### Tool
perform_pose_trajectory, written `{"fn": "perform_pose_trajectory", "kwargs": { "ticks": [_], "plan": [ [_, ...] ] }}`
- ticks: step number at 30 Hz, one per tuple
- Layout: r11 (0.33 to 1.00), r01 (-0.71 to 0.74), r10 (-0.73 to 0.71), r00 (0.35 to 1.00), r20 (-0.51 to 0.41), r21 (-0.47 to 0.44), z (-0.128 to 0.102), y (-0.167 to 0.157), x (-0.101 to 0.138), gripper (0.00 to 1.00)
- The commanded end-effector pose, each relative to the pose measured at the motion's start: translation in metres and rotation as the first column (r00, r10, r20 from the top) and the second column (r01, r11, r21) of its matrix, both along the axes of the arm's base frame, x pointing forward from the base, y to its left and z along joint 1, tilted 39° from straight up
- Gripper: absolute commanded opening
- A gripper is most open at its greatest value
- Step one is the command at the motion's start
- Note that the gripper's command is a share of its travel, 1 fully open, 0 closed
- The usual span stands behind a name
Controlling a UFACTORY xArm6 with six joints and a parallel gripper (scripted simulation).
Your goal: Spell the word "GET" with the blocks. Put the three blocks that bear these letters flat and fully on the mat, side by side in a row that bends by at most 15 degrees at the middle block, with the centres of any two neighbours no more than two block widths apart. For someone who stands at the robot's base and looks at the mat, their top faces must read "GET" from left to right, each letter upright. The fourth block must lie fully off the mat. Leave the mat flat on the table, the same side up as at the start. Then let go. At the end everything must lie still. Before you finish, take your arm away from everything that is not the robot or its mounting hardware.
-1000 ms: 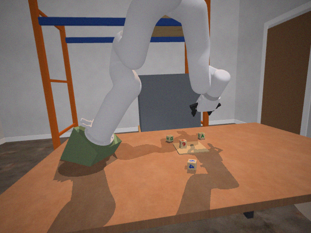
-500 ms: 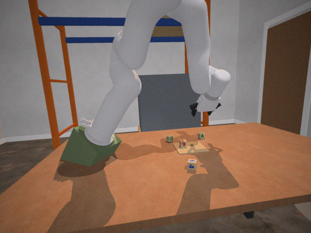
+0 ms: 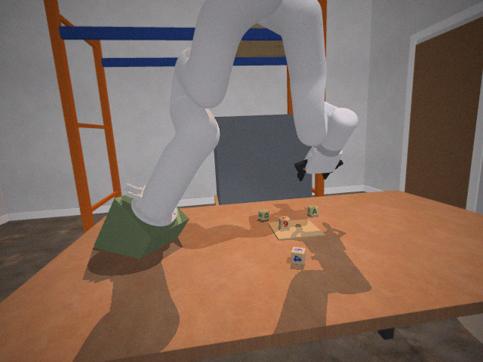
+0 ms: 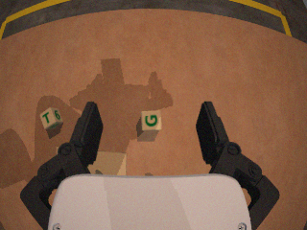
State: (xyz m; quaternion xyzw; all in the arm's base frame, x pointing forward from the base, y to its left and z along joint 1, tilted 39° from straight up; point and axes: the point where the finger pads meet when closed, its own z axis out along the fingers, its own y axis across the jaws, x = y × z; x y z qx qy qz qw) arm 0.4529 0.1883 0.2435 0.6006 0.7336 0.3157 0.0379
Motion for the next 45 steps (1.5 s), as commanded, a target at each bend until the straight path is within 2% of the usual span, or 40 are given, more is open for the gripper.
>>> {"fn": "perform_pose_trajectory", "kwargs": {
  "ticks": [1,3,5,8,9,11,12,17,18,20,21,24,25,27,30,45],
  "plan": [
    [1.000,-0.001,0.000,1.000,0.003,0.001,0.002,-0.002,-0.002,1.00],
    [1.000,0.000,0.000,1.000,0.002,0.001,0.003,-0.017,-0.016,1.00],
    [1.000,0.001,-0.001,1.000,0.000,0.000,0.002,-0.042,-0.043,1.00],
    [1.000,0.001,-0.001,1.000,0.000,0.000,0.002,-0.042,-0.043,1.00],
    [1.000,0.002,-0.002,1.000,0.000,0.000,0.000,-0.056,-0.060,1.00],
    [1.000,0.002,-0.002,1.000,0.000,0.000,0.000,-0.056,-0.060,1.00],
    [1.000,0.002,-0.002,1.000,0.000,0.000,-0.004,-0.068,-0.076,1.00],
    [1.000,0.002,-0.002,1.000,0.000,0.000,-0.004,-0.069,-0.077,1.00],
    [1.000,0.001,-0.001,1.000,0.000,0.000,-0.010,-0.080,-0.094,1.00],
    [1.000,0.001,-0.001,1.000,0.000,0.000,-0.010,-0.080,-0.094,1.00],
    [1.000,0.001,-0.001,1.000,0.001,0.000,-0.016,-0.089,-0.108,1.00],
    [1.000,0.001,-0.001,1.000,0.001,0.000,-0.016,-0.089,-0.108,1.00],
    [1.000,0.000,0.000,1.000,0.002,0.000,-0.022,-0.095,-0.120,1.00],
    [1.000,0.000,0.000,1.000,0.002,0.000,-0.022,-0.095,-0.120,1.00],
    [1.000,0.000,0.000,1.000,0.003,0.000,-0.030,-0.102,-0.133,1.00],
    [1.000,0.000,0.000,1.000,0.003,0.000,-0.032,-0.103,-0.135,1.00]
  ]
}}
